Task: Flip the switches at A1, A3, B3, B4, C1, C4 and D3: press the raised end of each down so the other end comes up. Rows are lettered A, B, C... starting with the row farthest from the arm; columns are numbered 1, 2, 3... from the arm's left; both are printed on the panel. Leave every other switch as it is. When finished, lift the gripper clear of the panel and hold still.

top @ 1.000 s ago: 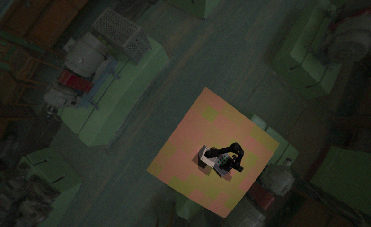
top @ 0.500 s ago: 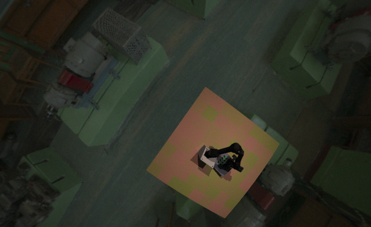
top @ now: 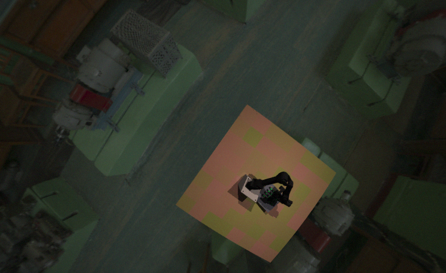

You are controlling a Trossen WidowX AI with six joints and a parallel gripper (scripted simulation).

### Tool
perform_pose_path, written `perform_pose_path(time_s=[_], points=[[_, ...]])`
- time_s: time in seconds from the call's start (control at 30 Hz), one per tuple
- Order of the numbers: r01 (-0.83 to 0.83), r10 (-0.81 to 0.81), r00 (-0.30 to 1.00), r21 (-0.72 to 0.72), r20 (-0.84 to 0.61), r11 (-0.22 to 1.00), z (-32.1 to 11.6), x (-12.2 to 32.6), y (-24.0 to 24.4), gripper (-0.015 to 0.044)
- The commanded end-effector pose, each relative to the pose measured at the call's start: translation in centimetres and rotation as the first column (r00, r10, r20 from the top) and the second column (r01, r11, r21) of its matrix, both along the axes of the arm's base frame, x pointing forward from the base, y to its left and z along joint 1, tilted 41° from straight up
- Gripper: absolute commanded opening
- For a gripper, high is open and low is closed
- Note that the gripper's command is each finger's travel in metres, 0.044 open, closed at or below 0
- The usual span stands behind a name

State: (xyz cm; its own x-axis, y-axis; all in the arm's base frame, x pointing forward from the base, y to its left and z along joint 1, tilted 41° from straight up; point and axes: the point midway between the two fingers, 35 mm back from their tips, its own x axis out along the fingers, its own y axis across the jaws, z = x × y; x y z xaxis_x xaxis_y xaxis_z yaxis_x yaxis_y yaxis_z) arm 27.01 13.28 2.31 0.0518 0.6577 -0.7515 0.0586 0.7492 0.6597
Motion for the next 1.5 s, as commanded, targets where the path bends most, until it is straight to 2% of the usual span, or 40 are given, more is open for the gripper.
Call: perform_pose_path(time_s=[0.0,0.93,1.1,1.23,1.3,1.47], points=[[0.005,-0.005,1.000,-0.005,-0.004,1.000,-0.1,0.0,0.0,0.0000],[0.001,-0.001,1.000,-0.001,0.001,1.000,-0.1,0.0,0.1,0.0000],[0.021,-0.021,1.000,-0.009,0.015,1.000,4.3,-0.5,-3.9,0.0000],[0.022,-0.022,1.000,-0.010,0.015,1.000,4.5,-0.5,-4.0,0.0000],[0.023,-0.022,1.000,-0.013,0.016,1.000,3.8,-0.4,-4.8,0.0000],[0.023,-0.022,1.000,-0.021,0.015,1.000,-0.9,-0.7,-10.4,0.0000]])
